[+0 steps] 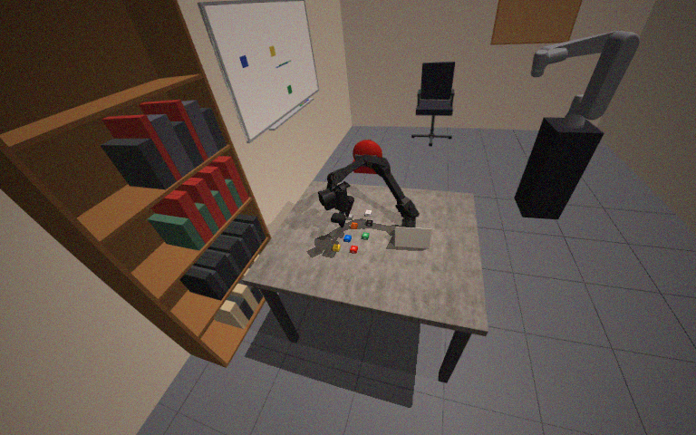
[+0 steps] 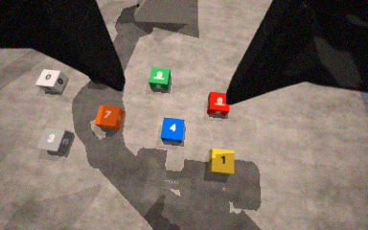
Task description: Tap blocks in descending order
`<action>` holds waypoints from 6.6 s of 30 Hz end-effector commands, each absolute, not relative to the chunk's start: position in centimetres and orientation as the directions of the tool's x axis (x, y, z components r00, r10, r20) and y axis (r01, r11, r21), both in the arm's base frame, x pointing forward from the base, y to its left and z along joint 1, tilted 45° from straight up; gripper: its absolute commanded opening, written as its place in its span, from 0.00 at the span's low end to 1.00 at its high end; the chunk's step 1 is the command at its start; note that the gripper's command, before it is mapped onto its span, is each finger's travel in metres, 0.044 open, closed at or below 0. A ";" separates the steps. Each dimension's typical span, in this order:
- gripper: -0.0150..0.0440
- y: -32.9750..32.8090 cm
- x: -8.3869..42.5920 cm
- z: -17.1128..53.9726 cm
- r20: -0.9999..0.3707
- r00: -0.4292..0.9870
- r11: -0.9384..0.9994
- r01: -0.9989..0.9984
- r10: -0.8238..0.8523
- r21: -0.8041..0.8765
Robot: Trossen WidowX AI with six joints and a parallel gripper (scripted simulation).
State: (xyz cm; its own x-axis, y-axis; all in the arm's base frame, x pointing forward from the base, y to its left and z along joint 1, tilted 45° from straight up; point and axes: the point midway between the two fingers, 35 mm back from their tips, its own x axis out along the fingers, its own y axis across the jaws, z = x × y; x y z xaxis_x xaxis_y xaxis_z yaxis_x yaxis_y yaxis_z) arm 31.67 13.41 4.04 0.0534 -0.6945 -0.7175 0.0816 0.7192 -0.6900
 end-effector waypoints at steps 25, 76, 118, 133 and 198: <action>0.93 9.7 30.8 7.0 -0.713 0.049 0.714 0.072 -0.700 -0.696; 0.93 -0.4 34.1 17.1 -0.706 0.049 0.707 0.074 -0.707 -0.703; 0.29 4.6 22.6 -0.1 -0.709 0.046 0.711 0.070 -0.703 -0.700; 0.29 4.0 22.7 -0.8 -0.709 0.046 0.711 0.070 -0.703 -0.700; 0.29 -3.5 23.0 8.0 -0.705 0.045 0.706 0.070 -0.708 -0.705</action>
